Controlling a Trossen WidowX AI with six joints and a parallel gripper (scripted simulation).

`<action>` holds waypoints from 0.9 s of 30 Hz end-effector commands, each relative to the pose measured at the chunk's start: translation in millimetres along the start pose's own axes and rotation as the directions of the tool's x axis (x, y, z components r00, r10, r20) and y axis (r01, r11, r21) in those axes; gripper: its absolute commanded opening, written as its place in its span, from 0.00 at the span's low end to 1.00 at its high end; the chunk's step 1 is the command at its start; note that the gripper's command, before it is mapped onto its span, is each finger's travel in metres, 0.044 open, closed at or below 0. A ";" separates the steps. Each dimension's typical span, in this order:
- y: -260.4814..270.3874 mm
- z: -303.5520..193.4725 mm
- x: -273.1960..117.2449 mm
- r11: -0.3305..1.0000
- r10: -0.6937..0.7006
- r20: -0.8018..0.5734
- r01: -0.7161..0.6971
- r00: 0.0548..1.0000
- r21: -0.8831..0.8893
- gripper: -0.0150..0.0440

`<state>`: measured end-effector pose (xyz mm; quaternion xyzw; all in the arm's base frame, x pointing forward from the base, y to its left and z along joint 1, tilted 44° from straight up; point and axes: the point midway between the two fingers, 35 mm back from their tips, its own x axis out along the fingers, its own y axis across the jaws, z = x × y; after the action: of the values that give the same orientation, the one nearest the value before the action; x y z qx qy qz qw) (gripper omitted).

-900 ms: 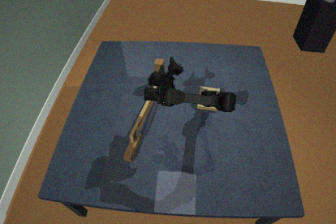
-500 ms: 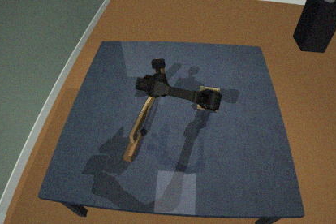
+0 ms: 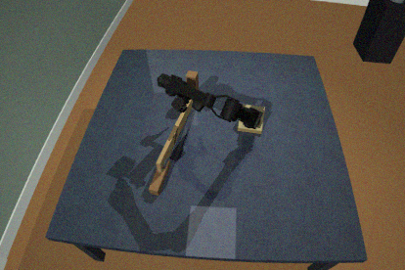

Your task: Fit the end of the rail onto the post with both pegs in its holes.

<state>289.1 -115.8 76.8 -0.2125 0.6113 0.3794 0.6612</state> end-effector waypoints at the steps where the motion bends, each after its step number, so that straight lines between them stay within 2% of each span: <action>1: -23.4 30.9 21.9 0.899 0.178 0.480 0.057 0.859 -0.435 1.00; 15: -20.9 34.2 19.9 0.899 0.178 0.480 0.057 0.859 -0.435 1.00; 27: -19.3 43.3 35.8 0.899 0.177 0.480 0.057 0.859 -0.434 1.00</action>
<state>330.7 -92.4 49.6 -0.2323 0.3214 0.5670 0.7220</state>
